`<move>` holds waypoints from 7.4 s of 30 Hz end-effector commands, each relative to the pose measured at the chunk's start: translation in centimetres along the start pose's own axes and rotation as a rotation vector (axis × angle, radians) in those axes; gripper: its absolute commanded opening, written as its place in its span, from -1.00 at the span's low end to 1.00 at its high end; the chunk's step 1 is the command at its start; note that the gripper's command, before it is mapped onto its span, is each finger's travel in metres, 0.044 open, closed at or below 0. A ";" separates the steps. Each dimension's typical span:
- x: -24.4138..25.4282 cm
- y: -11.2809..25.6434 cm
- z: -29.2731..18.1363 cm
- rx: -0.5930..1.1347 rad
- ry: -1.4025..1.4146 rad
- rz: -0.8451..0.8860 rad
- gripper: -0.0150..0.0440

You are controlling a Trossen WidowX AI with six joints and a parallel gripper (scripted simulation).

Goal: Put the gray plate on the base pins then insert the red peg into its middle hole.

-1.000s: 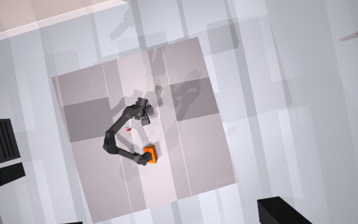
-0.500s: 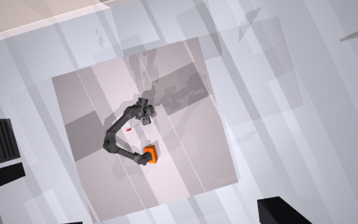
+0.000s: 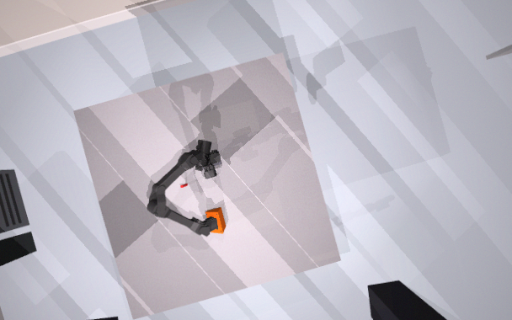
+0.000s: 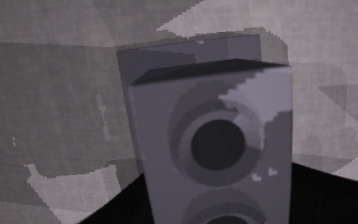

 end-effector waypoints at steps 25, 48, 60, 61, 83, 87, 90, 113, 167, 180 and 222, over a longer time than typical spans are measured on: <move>0.0 0.0 0.0 0.000 0.000 0.000 1.00; 0.4 12.0 -1.8 -0.001 0.033 0.000 1.00; -3.4 11.6 -17.4 0.008 0.364 -0.001 1.00; -3.9 11.4 -18.3 0.010 0.386 -0.001 1.00; -4.3 6.9 -19.2 0.012 0.406 0.001 1.00; -4.2 6.3 -19.2 0.011 0.406 0.001 1.00; -4.2 5.8 -19.2 0.011 0.406 0.001 1.00; -4.3 2.1 -19.3 0.013 0.406 0.003 1.00; -3.6 8.1 -18.9 0.004 0.405 -0.003 -0.49; -2.7 8.8 -17.4 0.005 0.401 -0.001 -0.49; 0.0 9.3 -4.9 -0.009 0.396 0.002 -0.49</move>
Point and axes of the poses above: the point midway between the two fingers, 35 mm back from their tips, its own y axis back along the fingers, its own x axis across the jaws, z = x × y, the point moved 10 cm from there along y, back along the fingers, and after that the axes turned 15 degrees about y, right-handed, at the moved point
